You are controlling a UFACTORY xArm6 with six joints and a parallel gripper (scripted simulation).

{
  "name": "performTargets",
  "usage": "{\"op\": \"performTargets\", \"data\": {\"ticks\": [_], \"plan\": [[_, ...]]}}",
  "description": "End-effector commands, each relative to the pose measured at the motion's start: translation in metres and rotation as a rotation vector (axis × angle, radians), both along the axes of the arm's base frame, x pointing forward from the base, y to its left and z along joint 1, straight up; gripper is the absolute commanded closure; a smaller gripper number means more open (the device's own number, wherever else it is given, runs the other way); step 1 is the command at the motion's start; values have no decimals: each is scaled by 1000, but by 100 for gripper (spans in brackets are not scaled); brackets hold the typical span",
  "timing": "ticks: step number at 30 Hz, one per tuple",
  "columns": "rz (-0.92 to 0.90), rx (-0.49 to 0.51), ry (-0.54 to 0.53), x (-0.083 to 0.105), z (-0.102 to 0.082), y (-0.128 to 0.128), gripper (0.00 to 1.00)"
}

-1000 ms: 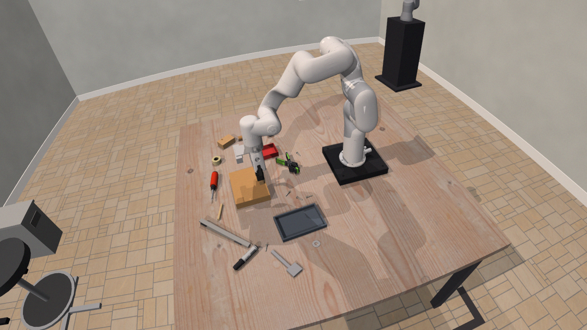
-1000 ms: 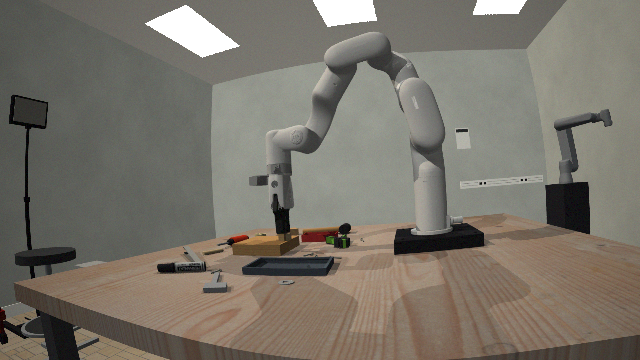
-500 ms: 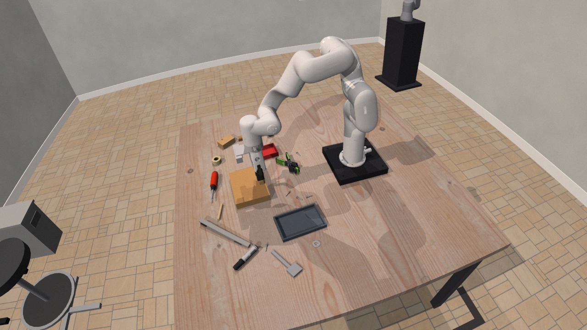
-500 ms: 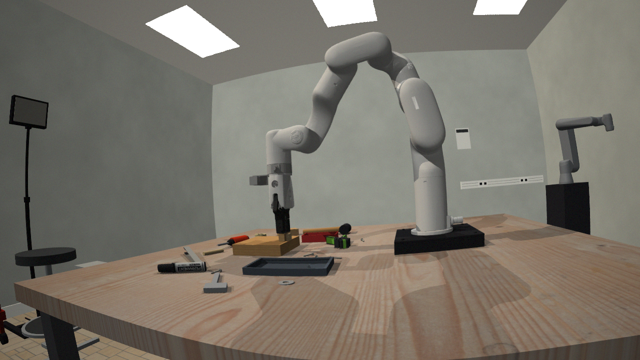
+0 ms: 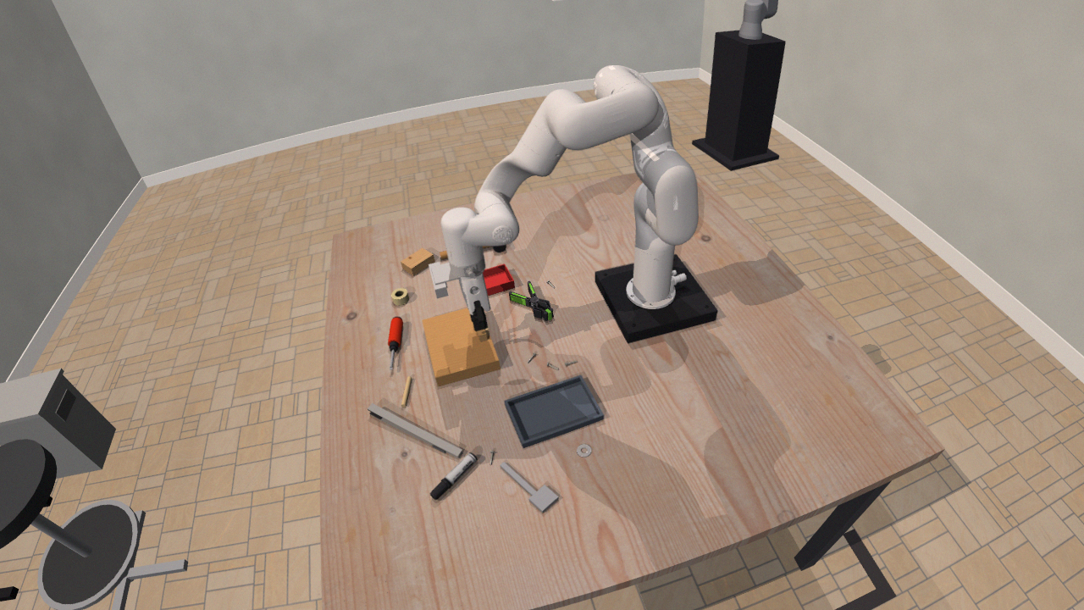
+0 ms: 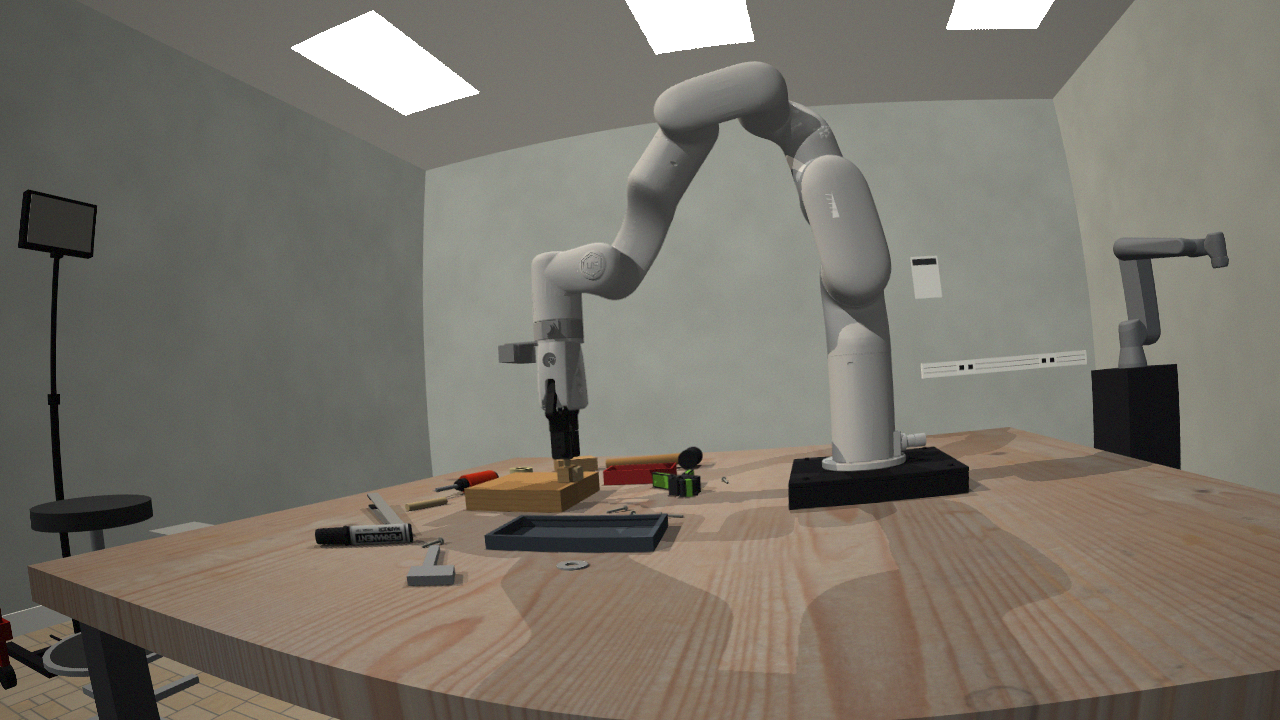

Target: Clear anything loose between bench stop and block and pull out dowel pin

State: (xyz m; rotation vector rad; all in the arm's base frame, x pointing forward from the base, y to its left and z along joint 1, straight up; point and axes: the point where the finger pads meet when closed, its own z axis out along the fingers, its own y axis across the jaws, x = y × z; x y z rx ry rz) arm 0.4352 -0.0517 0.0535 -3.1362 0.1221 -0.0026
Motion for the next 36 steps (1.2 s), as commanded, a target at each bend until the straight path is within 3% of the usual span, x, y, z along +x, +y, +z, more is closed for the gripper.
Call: {"op": "performTargets", "data": {"ticks": [1, 18, 36], "plan": [[0, 0, -4, 1, 8, 0, 72], [0, 0, -4, 1, 30, 0, 72], [0, 0, -4, 1, 39, 0, 72]]}}
